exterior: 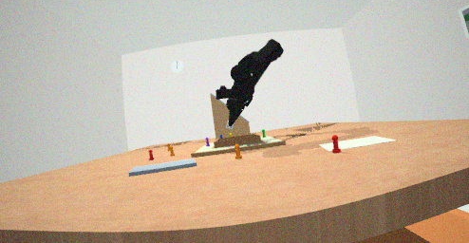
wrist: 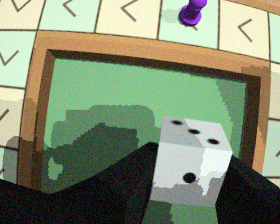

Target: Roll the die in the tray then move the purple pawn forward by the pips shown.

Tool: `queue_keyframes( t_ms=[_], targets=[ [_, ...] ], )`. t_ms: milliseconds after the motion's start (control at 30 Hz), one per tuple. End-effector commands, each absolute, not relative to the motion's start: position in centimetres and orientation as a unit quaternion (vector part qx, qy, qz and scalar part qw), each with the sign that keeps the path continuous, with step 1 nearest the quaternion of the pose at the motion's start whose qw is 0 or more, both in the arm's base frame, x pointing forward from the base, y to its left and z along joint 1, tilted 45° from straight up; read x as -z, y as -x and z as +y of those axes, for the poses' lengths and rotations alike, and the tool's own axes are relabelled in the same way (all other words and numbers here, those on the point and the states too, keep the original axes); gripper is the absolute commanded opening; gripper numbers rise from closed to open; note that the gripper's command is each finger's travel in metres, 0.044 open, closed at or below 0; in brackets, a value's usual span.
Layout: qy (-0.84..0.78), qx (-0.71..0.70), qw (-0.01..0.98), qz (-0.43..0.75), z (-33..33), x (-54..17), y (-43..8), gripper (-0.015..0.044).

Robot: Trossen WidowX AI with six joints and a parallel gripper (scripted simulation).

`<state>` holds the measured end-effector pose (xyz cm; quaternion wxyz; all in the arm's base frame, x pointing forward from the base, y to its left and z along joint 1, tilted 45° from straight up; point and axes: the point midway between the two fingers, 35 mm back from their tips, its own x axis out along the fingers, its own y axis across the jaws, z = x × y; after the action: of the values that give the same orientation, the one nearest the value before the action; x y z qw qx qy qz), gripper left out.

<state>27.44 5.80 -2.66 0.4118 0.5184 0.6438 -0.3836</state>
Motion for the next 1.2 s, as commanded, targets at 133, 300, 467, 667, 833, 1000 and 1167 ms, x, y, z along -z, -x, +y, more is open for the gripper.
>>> queue_keyframes(
  t_ms=[133, 300, 467, 667, 833, 1000, 1167],
  targets=[
    [-0.477, 0.447, 0.491, 0.575, 5.8, 2.9, -27.3, 0.0000],
    [-0.461, 0.474, 0.541, 0.520, 5.8, 2.9, -27.3, 0.0000],
    [-0.459, 0.479, 0.555, 0.502, 5.9, 2.6, -27.4, 0.0000],
    [-0.459, 0.479, 0.555, 0.502, 6.1, -1.6, -28.5, 0.0000],
    [-0.459, 0.479, 0.555, 0.502, 6.0, -1.4, -28.1, 0.0000],
    [-0.462, 0.475, 0.555, 0.503, 6.2, -1.4, -28.4, 0.0000],
    [-0.462, 0.475, 0.555, 0.503, 6.2, -1.4, -28.4, 0.0000]
  ],
)
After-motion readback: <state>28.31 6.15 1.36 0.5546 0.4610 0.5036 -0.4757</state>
